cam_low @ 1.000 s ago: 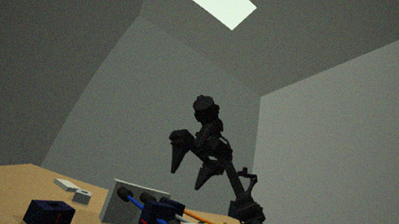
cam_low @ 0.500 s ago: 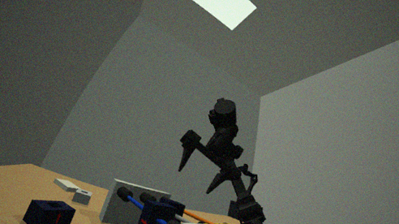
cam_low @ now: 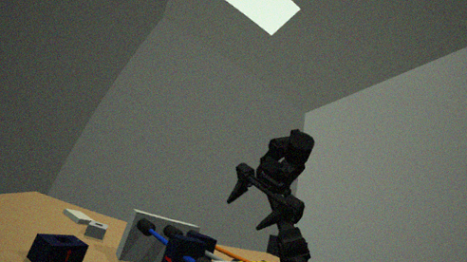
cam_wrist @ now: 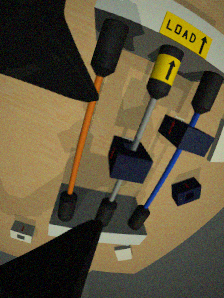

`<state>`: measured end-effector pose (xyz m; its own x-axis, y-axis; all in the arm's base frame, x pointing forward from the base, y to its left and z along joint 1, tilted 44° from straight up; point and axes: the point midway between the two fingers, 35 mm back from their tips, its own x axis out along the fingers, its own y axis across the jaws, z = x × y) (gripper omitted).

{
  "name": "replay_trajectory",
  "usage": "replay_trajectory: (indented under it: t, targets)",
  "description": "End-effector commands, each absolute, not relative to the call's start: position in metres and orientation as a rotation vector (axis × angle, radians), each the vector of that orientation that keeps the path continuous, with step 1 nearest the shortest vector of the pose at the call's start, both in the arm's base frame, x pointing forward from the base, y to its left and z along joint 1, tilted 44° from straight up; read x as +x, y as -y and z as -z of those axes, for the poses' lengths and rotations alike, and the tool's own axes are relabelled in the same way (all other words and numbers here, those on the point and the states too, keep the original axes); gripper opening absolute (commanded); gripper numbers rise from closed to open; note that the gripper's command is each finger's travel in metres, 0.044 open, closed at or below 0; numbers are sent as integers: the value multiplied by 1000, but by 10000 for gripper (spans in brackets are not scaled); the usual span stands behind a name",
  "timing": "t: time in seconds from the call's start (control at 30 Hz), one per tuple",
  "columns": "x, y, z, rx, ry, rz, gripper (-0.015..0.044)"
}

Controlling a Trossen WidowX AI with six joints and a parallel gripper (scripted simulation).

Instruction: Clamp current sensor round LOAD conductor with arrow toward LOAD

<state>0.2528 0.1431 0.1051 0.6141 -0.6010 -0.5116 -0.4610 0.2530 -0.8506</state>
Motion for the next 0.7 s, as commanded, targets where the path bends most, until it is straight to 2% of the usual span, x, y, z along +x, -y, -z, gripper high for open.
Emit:
replay_trajectory:
  t: [0.0,0.13,0.67]
  targets:
    - [216,-142,-95,-786,-558,347,440]
    - [212,-141,-94,-685,-507,361,440]
    - [218,-144,-96,-776,-569,350,440]
